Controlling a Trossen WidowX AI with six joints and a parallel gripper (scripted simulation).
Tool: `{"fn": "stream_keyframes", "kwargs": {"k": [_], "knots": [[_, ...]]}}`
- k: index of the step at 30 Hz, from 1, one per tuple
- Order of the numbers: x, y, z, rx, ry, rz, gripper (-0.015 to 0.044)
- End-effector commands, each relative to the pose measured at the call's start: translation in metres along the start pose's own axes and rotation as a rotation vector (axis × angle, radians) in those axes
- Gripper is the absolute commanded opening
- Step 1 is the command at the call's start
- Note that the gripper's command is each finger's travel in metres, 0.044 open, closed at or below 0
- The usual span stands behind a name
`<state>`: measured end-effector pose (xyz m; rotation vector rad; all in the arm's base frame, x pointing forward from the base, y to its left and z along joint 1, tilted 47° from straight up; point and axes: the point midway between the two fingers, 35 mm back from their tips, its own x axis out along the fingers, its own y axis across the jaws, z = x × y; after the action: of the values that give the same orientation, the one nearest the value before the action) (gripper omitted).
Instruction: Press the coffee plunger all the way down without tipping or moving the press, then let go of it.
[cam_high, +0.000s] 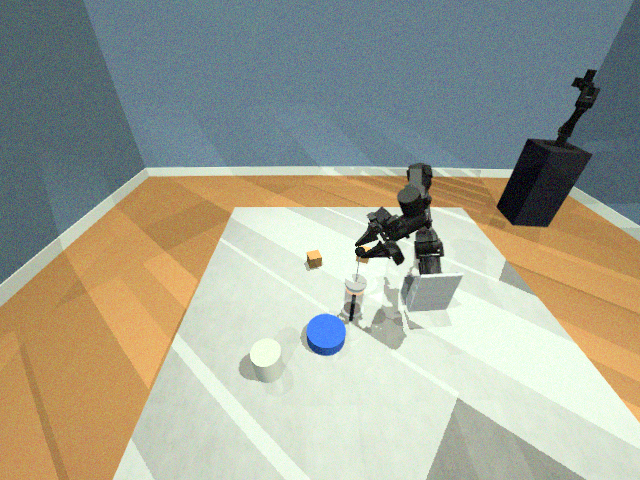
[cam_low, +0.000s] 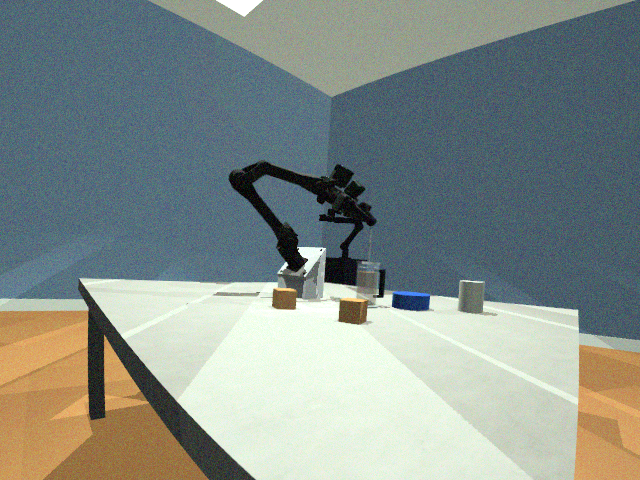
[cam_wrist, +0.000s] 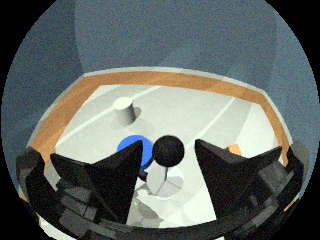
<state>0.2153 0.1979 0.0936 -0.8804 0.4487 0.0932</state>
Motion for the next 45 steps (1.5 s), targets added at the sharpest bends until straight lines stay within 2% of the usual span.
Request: {"fn": "stream_keyframes", "kwargs": {"k": [1,16,45], "knots": [[0.000,0.001,0.000,-0.002,0.000,0.005,0.0125],[0.002,0.001,-0.002,-0.002,0.001,0.005,0.0124],[0.033,0.011,-0.037,0.001,0.010,0.013,0.0124]]}}
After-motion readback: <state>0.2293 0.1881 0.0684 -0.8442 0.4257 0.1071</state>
